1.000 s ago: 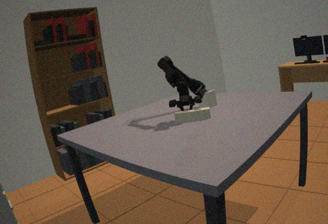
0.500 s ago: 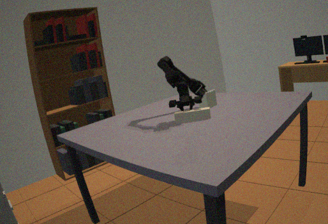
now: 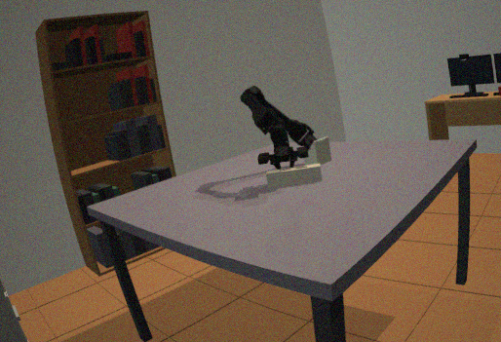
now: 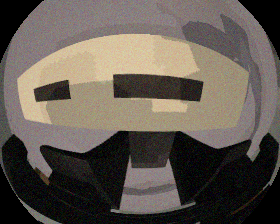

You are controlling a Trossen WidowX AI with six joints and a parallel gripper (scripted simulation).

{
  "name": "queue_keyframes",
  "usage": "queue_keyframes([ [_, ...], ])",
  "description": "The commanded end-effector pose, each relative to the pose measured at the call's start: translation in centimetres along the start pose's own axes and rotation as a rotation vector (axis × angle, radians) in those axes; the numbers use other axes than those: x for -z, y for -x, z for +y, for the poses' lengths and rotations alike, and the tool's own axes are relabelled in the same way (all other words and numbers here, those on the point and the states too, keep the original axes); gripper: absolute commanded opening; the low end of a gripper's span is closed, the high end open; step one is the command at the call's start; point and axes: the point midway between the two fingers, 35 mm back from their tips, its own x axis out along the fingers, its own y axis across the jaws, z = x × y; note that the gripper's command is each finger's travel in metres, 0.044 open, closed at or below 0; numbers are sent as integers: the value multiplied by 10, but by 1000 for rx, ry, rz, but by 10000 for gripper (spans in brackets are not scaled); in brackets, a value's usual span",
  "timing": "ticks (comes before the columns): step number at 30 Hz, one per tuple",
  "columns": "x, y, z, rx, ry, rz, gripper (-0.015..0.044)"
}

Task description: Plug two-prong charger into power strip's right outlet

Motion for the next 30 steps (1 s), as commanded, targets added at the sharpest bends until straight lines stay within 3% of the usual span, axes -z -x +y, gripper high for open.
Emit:
queue_keyframes([
  [1,-5,2,0,-3,-17,-22,0],
  [30,-4,3,0,-3,-17,-22,0],
])
